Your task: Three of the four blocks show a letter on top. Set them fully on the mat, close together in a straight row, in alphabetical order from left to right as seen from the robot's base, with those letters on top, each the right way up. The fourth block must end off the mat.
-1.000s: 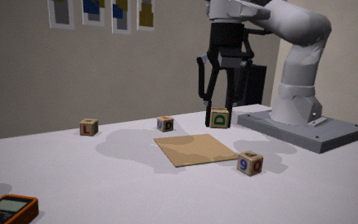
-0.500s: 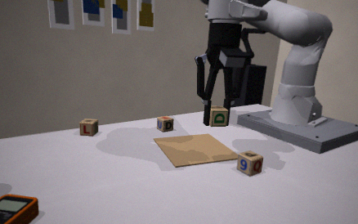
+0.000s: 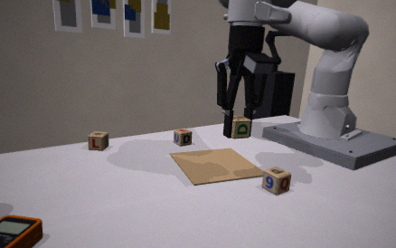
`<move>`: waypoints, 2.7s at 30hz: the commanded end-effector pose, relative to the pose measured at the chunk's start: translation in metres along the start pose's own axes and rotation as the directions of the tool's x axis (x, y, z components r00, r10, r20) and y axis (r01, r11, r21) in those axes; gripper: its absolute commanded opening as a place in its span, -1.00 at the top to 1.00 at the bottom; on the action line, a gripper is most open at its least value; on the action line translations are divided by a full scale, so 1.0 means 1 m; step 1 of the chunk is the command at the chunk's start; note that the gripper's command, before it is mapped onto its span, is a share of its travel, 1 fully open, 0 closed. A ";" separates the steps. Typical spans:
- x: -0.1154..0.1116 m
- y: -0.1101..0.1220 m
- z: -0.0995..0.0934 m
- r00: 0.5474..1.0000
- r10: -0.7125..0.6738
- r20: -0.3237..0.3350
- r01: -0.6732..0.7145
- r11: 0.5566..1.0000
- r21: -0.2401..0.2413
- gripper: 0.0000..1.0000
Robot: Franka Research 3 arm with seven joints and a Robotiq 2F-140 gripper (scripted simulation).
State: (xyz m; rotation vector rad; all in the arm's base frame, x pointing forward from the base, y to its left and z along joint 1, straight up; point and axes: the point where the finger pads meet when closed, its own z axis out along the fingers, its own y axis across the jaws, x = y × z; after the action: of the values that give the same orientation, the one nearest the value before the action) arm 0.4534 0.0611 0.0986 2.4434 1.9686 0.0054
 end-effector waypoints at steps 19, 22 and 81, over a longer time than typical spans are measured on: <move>-0.008 -0.001 0.000 0.985 -0.171 0.003 0.171 0.985 0.002 0.34; -0.008 -0.001 0.002 0.985 -0.171 0.003 0.171 0.985 0.003 0.34; -0.009 -0.002 0.096 0.985 -0.172 0.003 0.172 0.985 0.004 0.34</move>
State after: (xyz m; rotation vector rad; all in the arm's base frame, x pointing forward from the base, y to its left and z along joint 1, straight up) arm 0.4486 0.0512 0.0029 2.2595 2.1787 -0.0092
